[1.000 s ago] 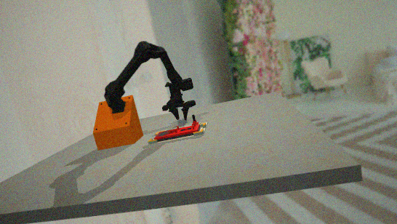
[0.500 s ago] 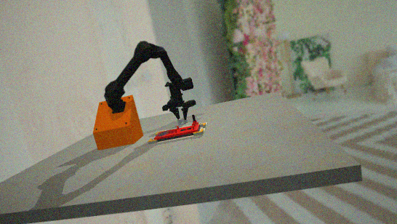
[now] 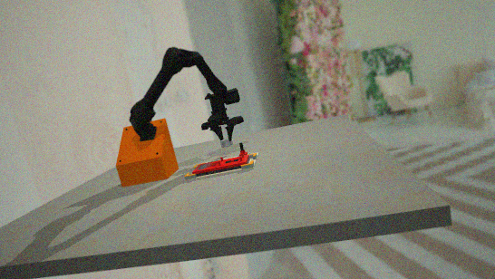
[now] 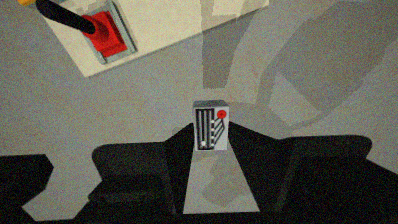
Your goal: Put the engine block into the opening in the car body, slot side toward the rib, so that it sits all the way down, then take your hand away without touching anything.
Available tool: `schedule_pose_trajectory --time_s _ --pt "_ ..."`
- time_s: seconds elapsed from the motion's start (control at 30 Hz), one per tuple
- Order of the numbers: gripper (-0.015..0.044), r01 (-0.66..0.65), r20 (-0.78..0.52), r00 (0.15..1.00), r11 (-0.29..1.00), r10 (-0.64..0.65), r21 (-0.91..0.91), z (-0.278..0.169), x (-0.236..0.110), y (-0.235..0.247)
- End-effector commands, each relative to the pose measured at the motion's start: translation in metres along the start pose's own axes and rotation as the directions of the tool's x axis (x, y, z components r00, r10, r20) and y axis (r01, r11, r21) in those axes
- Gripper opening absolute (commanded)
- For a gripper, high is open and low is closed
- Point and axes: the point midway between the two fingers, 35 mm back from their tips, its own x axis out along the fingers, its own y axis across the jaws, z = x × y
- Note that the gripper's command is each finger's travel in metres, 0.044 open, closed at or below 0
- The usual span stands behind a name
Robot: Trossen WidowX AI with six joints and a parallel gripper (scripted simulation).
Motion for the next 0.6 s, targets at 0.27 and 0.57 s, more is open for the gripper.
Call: schedule_pose_trajectory --time_s 0.27,0.57 --pt "0.0 0.0 -0.008 1.0 1.0 0.001 0.021 -0.002 -0.041 0.001" --pt "0.0 0.001 -0.002 1.0 0.999 -0.001 0.032 0.001 -0.07 -0.002"
